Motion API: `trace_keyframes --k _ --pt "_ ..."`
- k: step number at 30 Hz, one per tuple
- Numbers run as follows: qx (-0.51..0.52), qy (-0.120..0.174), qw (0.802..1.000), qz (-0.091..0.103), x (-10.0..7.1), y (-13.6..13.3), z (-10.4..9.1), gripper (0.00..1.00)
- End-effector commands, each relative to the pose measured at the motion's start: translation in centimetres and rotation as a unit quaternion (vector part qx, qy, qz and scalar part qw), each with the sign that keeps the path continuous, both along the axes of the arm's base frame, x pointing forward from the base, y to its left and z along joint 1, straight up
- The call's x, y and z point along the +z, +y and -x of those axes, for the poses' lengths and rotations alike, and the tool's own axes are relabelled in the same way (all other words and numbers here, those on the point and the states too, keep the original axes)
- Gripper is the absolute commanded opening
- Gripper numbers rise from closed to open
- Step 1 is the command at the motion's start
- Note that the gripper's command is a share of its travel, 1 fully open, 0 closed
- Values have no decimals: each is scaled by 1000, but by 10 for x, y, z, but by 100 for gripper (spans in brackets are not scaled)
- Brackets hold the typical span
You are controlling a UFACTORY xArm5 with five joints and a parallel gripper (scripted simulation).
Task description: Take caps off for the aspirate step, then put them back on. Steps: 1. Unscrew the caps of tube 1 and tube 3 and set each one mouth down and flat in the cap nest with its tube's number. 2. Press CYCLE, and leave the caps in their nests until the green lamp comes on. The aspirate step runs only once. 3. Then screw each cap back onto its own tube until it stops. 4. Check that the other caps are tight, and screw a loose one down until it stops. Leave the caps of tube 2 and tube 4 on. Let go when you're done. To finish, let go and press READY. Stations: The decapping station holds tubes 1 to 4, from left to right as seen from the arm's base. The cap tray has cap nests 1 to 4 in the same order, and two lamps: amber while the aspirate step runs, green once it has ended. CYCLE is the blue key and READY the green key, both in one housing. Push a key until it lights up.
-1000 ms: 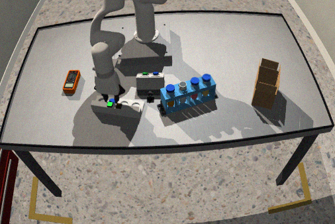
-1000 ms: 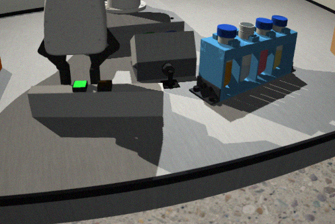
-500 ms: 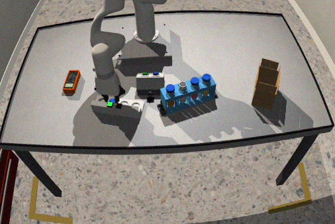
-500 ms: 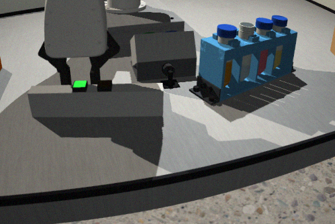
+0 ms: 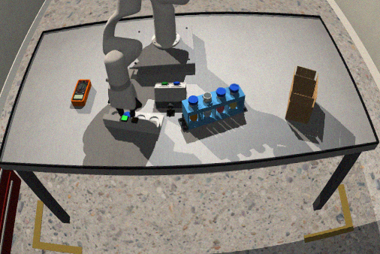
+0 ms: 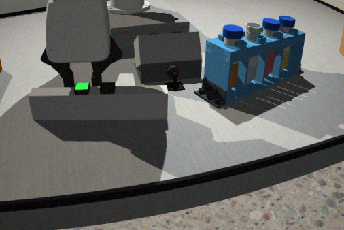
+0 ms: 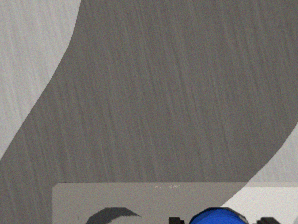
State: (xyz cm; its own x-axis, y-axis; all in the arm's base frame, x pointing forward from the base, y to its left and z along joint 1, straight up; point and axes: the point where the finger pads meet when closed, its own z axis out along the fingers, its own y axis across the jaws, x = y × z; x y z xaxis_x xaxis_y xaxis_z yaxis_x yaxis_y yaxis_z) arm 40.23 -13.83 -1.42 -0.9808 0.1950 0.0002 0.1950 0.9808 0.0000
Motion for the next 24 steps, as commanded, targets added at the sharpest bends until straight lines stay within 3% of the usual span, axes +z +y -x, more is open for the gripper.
trace_keyframes --k 1,14,24 --pt "0 -2 1000 1 1 -1 -2 0" --pt "0 -2 1000 1 1 -1 -2 0" --pt "0 -2 1000 1 51 -1 -1 0"
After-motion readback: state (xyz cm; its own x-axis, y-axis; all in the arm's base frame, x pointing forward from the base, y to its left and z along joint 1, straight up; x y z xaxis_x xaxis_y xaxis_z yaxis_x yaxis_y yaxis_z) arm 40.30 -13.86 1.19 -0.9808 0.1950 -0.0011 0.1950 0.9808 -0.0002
